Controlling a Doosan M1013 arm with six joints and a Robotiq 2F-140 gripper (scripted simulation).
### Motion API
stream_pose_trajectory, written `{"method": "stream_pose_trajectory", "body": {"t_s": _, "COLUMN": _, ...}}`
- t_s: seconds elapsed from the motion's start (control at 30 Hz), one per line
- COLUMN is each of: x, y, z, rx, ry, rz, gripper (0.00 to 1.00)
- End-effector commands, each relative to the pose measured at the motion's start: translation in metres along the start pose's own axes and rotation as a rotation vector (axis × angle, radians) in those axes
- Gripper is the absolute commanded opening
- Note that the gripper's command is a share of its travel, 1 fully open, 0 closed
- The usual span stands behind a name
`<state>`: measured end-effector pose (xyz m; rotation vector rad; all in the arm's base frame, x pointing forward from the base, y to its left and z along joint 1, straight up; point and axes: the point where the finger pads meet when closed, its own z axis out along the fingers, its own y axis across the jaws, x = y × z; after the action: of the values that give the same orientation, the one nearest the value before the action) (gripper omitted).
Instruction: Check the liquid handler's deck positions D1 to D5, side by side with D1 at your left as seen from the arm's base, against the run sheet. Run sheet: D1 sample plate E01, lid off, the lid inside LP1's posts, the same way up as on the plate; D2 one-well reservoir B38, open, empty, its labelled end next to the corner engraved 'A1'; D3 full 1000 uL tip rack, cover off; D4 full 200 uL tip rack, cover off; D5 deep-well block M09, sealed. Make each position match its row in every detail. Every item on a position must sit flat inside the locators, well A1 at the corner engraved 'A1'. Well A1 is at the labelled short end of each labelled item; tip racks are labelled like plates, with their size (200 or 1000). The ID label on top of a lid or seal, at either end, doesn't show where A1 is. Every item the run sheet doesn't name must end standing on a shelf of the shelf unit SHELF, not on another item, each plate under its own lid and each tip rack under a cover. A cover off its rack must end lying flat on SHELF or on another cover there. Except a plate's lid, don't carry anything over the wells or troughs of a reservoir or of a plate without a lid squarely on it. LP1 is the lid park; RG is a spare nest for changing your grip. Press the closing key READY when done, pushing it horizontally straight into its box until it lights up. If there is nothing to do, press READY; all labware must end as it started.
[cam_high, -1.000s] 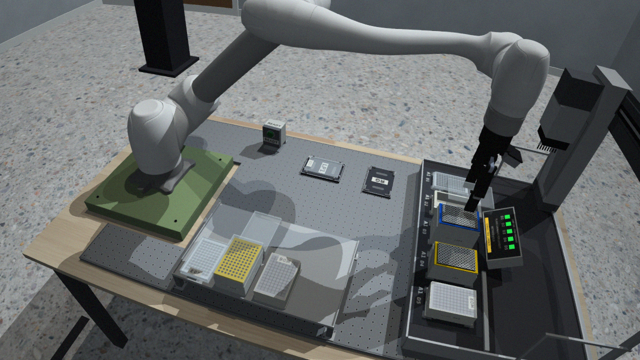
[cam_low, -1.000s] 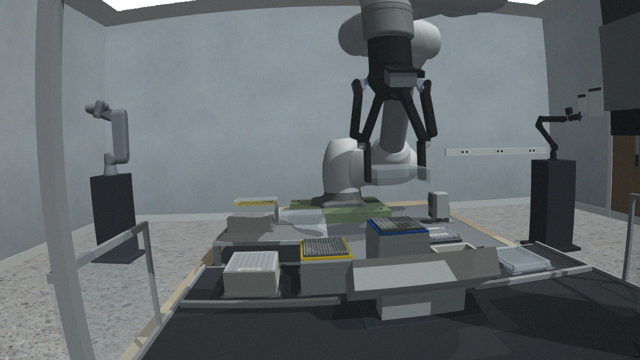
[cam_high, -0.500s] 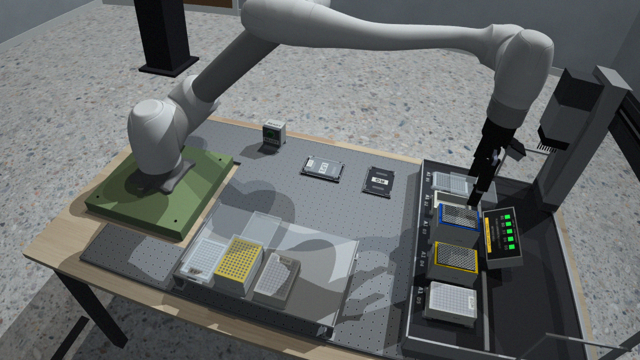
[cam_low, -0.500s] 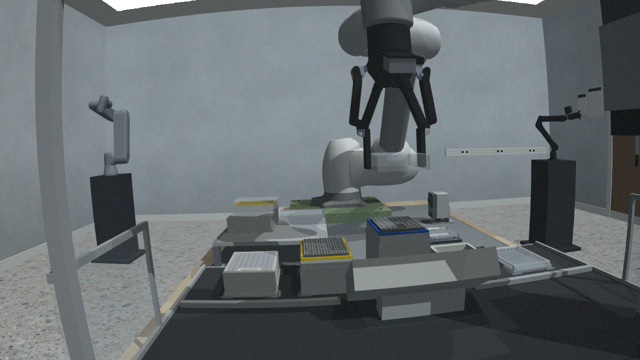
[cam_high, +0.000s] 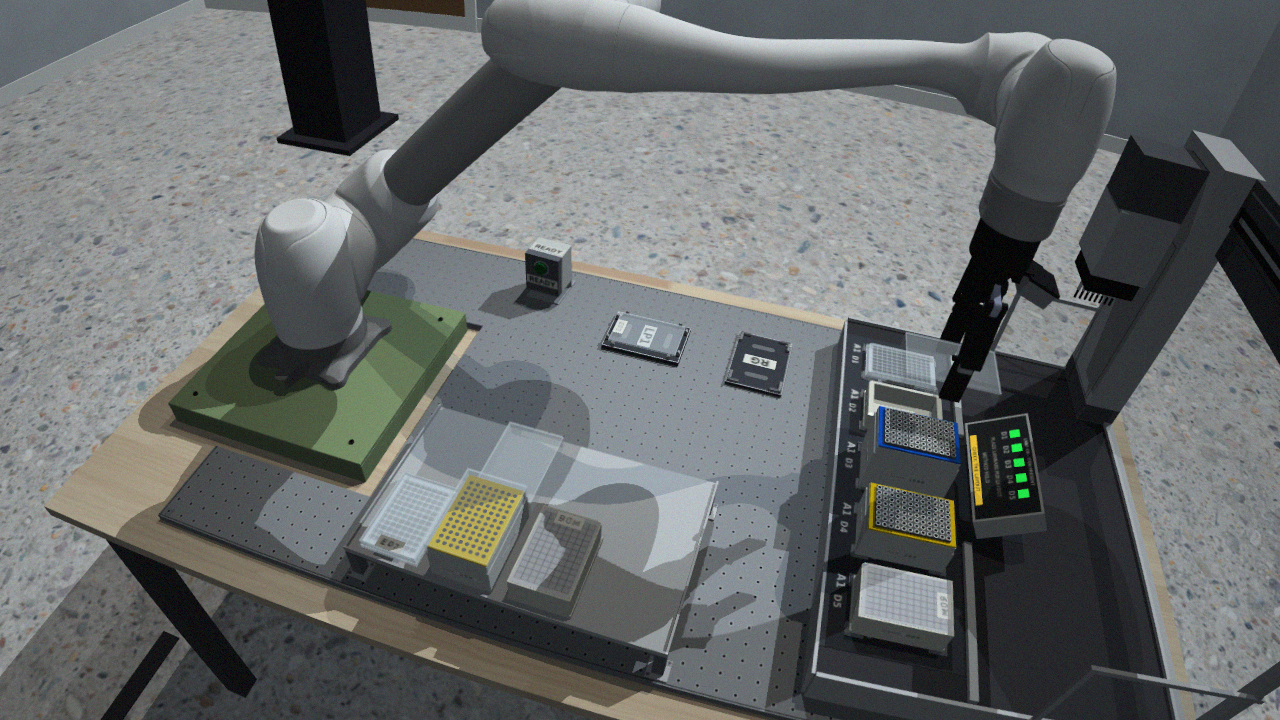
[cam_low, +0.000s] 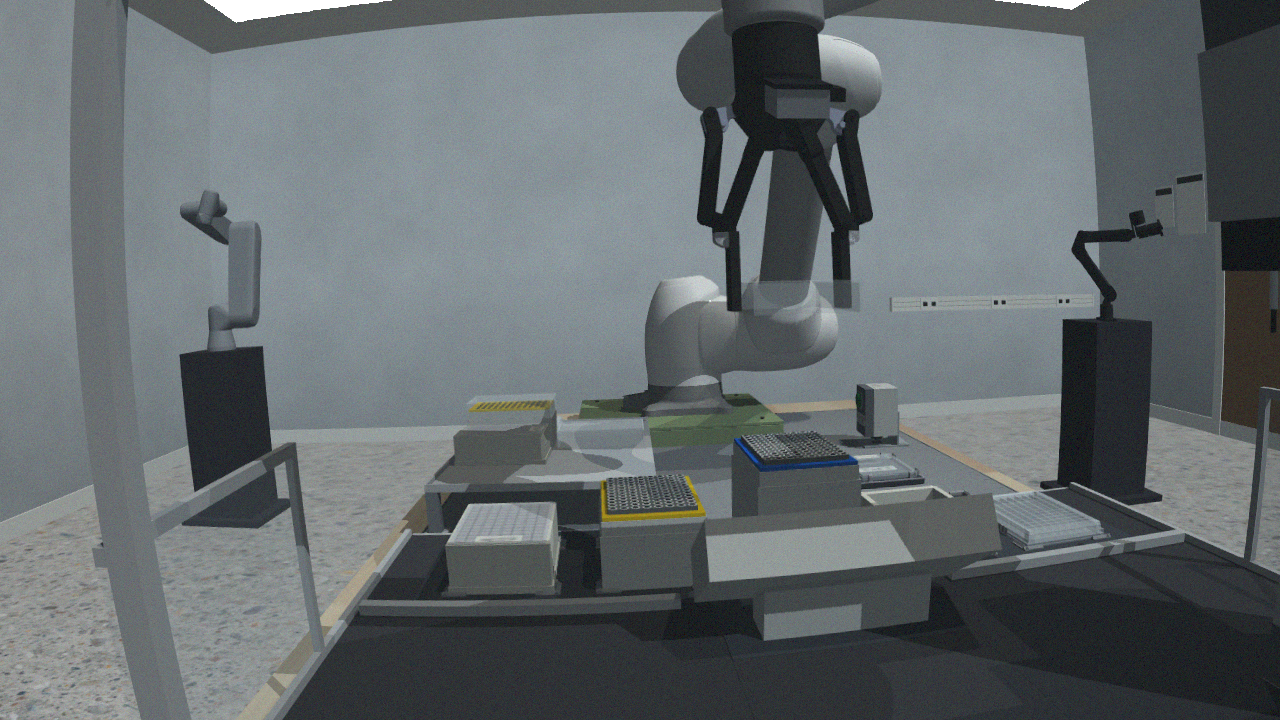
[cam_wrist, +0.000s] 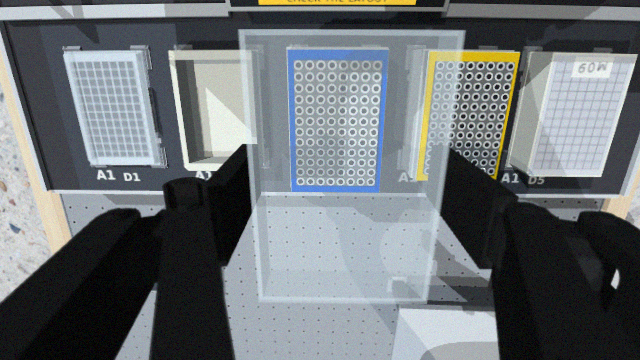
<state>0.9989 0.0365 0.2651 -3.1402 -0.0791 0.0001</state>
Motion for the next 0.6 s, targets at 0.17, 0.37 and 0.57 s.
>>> {"method": "stream_pose_trajectory", "body": {"t_s": 0.17, "x": 0.0001, "y": -0.0001, "z": -0.0118, "rx": 0.000, "ry": 0.002, "rz": 0.000, "gripper": 0.10}}
{"method": "stream_pose_trajectory", "body": {"t_s": 0.37, "x": 0.0001, "y": -0.0001, "z": -0.0134, "rx": 0.000, "ry": 0.002, "rz": 0.000, "gripper": 0.10}}
{"method": "stream_pose_trajectory", "body": {"t_s": 0.57, "x": -0.0098, "y": -0.0002, "z": -0.0135, "rx": 0.000, "ry": 0.002, "rz": 0.000, "gripper": 0.10}}
